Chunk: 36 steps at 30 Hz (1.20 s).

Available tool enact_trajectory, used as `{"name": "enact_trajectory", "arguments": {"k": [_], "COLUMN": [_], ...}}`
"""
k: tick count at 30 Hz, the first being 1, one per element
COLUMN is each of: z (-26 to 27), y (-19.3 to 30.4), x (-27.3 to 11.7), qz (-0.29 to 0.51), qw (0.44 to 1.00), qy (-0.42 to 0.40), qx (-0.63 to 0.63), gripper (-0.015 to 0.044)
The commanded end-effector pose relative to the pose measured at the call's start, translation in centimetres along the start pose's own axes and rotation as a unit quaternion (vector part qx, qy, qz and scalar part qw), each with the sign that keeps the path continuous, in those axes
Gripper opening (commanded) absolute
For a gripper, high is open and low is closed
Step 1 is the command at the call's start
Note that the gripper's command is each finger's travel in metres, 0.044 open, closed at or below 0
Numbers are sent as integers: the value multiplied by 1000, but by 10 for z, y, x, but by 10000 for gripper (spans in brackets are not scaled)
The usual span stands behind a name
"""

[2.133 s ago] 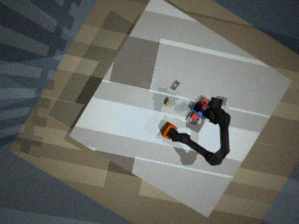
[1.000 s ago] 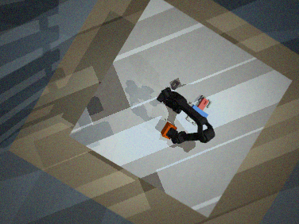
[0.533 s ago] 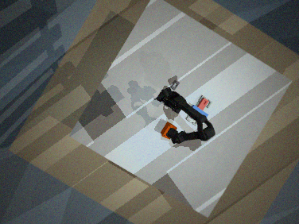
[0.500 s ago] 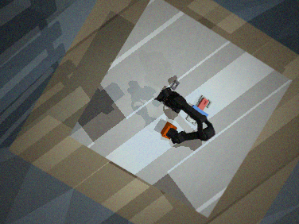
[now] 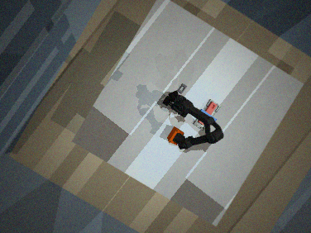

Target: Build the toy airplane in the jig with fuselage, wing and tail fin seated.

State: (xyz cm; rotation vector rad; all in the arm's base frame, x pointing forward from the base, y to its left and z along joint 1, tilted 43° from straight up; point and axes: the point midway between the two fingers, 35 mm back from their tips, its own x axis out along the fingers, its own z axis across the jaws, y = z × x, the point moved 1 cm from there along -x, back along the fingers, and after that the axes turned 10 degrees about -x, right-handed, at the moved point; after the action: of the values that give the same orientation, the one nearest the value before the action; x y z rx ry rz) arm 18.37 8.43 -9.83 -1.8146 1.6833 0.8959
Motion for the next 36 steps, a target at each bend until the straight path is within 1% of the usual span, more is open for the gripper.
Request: {"name": "enact_trajectory", "arguments": {"k": [1, 15, 30, 36], "z": [-1, -2, -2, -2], "y": [2, 4, 4, 4], "x": [9, 29, 29, 29], "qz": [3, 3, 3, 3], "qw": [1000, 1000, 1000, 1000], "qy": [5, 6, 6, 6], "qx": [-5, -5, -5, -5], "gripper": [440, 440, 46, 6]}}
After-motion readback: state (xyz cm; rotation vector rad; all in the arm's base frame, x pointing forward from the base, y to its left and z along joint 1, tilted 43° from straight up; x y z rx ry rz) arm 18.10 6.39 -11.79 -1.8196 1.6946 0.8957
